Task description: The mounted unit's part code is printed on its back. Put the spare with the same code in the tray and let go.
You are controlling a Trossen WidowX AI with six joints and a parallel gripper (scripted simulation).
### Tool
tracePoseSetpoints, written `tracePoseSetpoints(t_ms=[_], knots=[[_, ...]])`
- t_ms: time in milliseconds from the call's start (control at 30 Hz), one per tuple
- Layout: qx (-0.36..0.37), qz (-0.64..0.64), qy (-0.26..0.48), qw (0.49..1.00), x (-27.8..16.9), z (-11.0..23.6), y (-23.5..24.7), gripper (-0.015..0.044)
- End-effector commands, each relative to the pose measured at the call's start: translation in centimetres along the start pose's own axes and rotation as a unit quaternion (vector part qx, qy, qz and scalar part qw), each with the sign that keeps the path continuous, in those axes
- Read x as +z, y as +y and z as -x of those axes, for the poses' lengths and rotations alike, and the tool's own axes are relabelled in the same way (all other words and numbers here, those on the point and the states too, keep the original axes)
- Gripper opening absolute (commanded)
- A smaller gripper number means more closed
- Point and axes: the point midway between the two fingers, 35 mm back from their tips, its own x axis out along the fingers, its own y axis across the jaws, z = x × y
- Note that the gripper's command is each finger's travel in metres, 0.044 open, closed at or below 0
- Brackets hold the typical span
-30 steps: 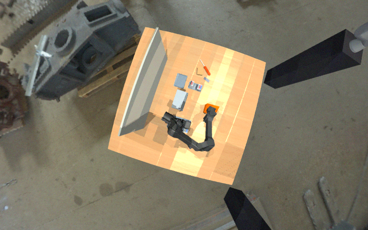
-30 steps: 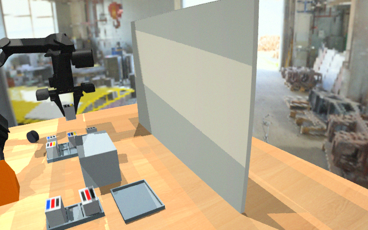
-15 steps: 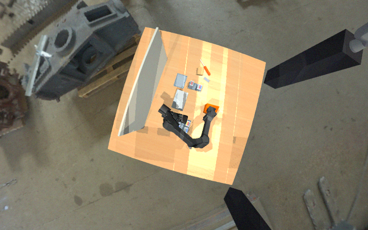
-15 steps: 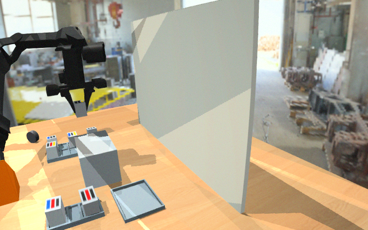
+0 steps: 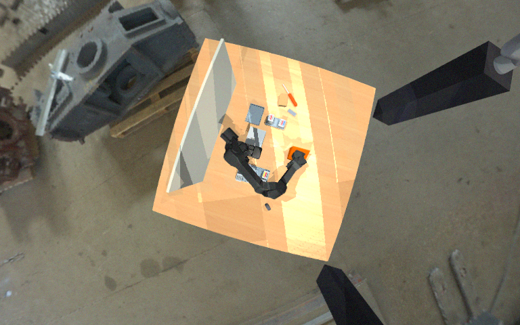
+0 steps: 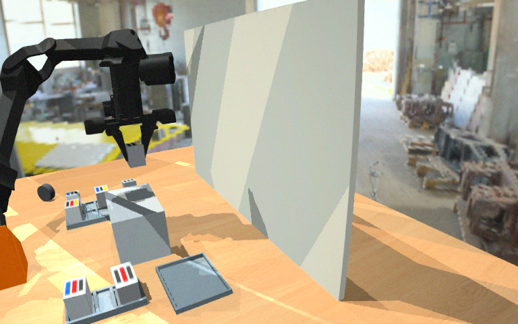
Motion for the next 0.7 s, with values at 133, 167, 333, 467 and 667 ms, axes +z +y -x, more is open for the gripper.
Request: tracePoseSetpoints(t_ms=[133, 167, 333, 467, 667], knots=[[-0.004, 0.005, 0.003, 1.0, -4.0, 0.5, -1.7, 0.0], [-0.004, 0.005, 0.003, 1.0, -4.6, 0.5, -1.9, 0.0], [-0.005, 0.006, 0.002, 1.0, -7.3, 0.5, -2.6, 0.0], [-0.005, 0.007, 0.001, 1.0, -9.5, 0.4, -3.1, 0.0], [-0.005, 0.008, -0.002, 1.0, -12.9, 0.1, -3.4, 0.0]])
